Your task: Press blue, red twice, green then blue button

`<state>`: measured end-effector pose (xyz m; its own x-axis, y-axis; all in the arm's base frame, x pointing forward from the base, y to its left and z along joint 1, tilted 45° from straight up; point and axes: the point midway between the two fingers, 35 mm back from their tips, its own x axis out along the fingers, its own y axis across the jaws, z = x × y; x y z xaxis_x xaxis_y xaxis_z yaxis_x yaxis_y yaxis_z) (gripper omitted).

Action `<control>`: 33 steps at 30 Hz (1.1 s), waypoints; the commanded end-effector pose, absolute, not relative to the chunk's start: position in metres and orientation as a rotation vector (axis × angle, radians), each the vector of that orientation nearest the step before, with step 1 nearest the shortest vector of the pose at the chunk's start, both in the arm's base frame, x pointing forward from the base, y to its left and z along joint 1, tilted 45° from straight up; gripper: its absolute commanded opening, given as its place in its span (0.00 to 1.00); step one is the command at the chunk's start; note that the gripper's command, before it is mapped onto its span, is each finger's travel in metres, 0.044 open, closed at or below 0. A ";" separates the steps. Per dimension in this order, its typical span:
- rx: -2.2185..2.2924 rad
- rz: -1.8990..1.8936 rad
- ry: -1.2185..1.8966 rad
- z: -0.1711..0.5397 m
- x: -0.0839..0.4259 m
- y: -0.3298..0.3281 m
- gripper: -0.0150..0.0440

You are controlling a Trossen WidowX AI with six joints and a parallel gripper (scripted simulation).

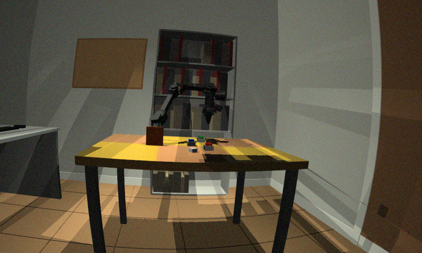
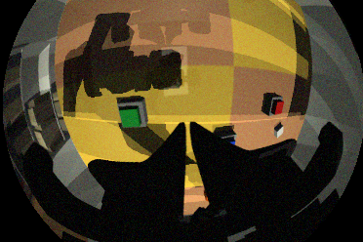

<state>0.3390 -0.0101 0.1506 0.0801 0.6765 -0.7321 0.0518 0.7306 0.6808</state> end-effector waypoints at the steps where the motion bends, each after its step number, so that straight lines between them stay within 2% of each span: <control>1: 0.658 0.547 1.431 0.193 0.321 0.038 0.29; 9: 0.662 0.561 1.429 0.205 0.313 0.055 0.29; 15: 0.664 0.563 1.427 0.166 0.317 0.096 0.29; 33: 0.664 0.564 1.426 0.149 0.319 0.113 0.29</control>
<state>0.3199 0.1093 0.1532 0.0755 0.7091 -0.7010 0.0329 0.7009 0.7125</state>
